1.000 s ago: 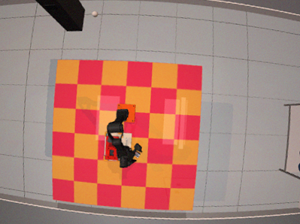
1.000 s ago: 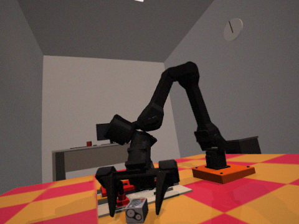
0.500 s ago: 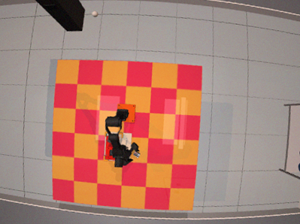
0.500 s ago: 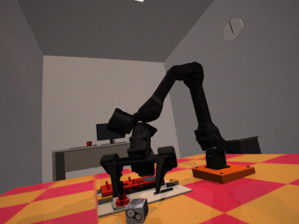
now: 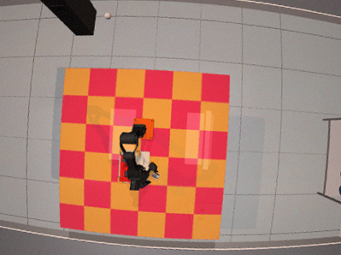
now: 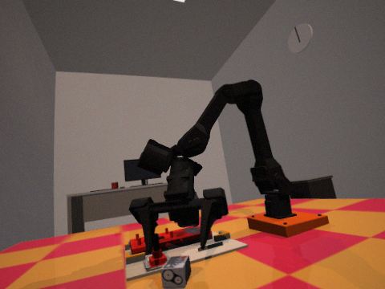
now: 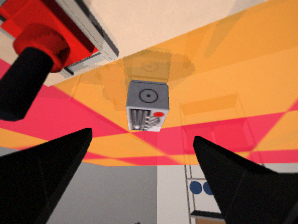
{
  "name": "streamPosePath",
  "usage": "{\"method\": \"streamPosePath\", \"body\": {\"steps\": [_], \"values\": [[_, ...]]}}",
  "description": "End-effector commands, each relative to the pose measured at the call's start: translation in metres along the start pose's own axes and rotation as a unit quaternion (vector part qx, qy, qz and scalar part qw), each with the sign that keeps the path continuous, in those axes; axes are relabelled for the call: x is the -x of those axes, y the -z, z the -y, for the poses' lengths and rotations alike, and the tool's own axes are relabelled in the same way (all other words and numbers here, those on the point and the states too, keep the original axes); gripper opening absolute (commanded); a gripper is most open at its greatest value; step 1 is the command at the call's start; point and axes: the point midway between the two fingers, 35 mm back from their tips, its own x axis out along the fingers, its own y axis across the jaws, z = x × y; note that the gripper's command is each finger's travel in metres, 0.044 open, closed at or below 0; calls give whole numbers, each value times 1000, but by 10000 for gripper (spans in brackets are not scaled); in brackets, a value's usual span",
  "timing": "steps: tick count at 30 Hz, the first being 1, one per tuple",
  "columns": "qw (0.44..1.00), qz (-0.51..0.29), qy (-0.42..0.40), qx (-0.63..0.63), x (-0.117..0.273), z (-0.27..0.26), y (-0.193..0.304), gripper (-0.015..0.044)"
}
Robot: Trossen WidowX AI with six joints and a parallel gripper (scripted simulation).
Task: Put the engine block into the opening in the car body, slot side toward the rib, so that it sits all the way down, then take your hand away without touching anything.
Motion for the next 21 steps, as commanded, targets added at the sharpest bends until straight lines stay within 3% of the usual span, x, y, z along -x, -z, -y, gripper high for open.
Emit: {"method": "streamPosePath", "body": {"steps": [1, 5, 21], "values": [[1000, 0, -1, -1, 0, 0, 0, 440], [1000, 23, 1, -6, -2, -3, 4, 440], [962, 272, 8, -9, 13, -6, 44, 440]]}}
